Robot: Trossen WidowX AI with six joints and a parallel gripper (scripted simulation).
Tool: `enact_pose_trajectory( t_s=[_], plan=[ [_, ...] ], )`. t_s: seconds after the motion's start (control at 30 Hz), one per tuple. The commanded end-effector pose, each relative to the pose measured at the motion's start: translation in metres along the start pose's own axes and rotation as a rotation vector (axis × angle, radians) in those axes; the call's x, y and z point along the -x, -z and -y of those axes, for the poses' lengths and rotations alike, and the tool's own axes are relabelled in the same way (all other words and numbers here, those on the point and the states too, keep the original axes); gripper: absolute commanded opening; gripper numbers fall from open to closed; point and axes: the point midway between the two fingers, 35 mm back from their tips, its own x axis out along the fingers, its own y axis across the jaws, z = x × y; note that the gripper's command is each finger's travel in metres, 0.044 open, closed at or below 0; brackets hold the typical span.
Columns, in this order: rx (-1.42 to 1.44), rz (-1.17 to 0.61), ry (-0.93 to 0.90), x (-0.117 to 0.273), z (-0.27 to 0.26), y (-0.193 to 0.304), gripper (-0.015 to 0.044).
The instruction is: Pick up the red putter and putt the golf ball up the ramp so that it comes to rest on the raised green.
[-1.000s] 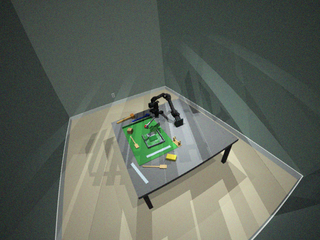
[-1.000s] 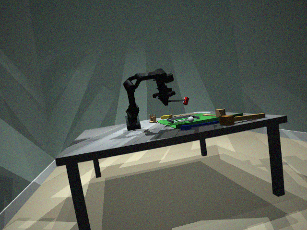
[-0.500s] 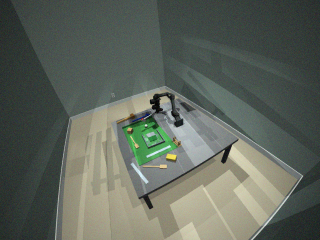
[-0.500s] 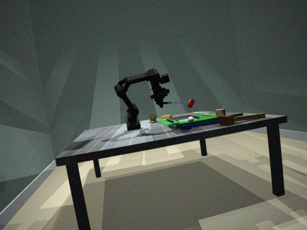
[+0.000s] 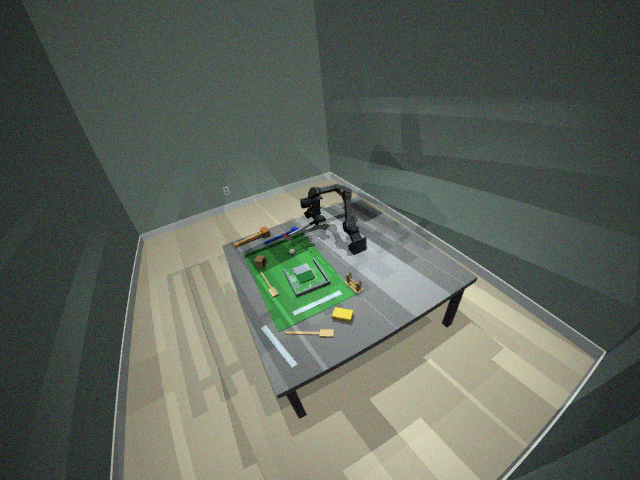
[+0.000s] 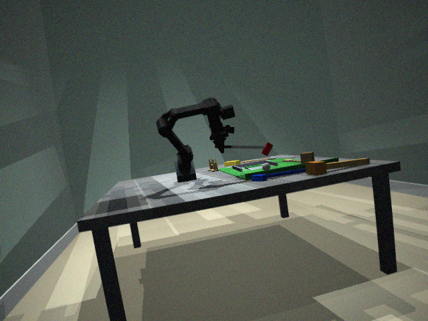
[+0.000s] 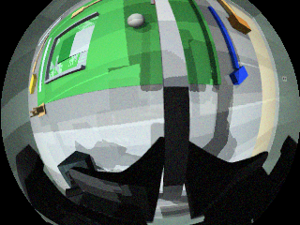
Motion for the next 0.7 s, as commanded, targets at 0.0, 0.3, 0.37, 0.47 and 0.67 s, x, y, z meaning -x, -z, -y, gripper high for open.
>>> enact_pose_trajectory(
  t_s=[0.0,0.3,0.37,0.47,0.67],
  plan=[
    [-0.022,-0.043,0.003,-0.013,-0.001,0.0,0.0],
    [-0.056,-0.094,0.003,-0.03,0.0,0.001,0.0],
    [-0.056,-0.094,0.002,-0.032,0.0,0.001,0.0],
    [-0.057,-0.094,0.002,-0.037,-0.001,0.001,0.0],
    [-0.057,-0.093,0.002,-0.046,0.0,0.002,0.0]
  ],
)
